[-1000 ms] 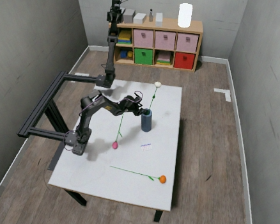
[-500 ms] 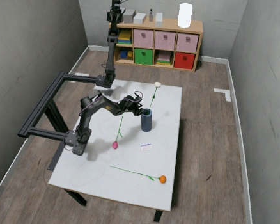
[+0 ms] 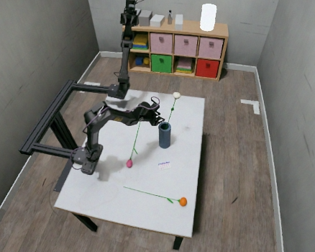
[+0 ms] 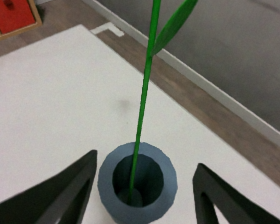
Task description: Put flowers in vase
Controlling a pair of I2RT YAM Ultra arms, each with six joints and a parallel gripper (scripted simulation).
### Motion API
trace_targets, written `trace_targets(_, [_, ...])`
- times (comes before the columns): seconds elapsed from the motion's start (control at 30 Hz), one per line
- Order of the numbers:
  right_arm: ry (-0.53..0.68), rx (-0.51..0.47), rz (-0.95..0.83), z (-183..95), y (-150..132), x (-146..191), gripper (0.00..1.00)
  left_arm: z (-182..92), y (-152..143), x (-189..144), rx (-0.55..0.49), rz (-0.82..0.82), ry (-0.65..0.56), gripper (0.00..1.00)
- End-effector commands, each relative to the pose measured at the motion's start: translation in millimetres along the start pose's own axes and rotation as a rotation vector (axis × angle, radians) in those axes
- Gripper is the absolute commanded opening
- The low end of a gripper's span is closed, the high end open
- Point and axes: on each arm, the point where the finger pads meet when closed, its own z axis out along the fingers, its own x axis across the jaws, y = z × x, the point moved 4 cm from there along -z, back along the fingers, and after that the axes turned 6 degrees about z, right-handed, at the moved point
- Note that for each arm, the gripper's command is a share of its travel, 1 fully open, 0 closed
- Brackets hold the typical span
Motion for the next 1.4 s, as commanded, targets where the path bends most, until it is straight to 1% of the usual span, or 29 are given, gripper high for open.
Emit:
trace_targets(0.0, [0.004, -0.04, 0.013, -16.6, 39.8, 6.1, 0.6, 5.8, 1.0, -0.6, 0.014, -0.007, 0.0, 0.3])
trace_targets(0.2, [0.004, -0.04, 0.013, -35.9, 69.7, 8.9, 0.6, 5.8, 1.0, -0.6, 0.014, -0.007, 0.0, 0.3])
trace_targets(0.3, [0.004, -0.034, 0.012, -37.2, 71.9, 9.7, 0.6, 5.8, 1.0, -0.6, 0.014, -0.007, 0.0, 0.3])
trace_targets(0.57, [0.005, -0.04, 0.014, -61.9, 108.0, 12.6, 0.6, 5.8, 1.0, -0.6, 0.014, -0.007, 0.0, 0.3])
trace_targets(0.73, [0.005, -0.04, 0.014, -73.0, 124.8, 13.8, 0.6, 5.8, 1.0, -0.6, 0.014, -0.007, 0.0, 0.3])
trace_targets(0.83, [0.005, -0.039, 0.014, -74.5, 127.0, 14.0, 0.6, 5.8, 1.0, -0.6, 0.014, -0.007, 0.0, 0.3])
trace_targets(0.87, [0.006, -0.023, 0.009, -70.4, 123.5, 16.2, 0.6, 5.8, 1.0, -0.6, 0.014, -0.007, 0.0, 0.3])
trace_targets(1.1, [0.007, -0.045, 0.015, -82.8, 137.6, 15.0, 0.6, 5.8, 1.0, -0.6, 0.014, -0.007, 0.0, 0.3])
trace_targets(1.37, [0.006, -0.044, 0.015, -79.9, 138.5, 13.5, 0.6, 5.8, 1.0, -0.6, 0.014, -0.007, 0.0, 0.3])
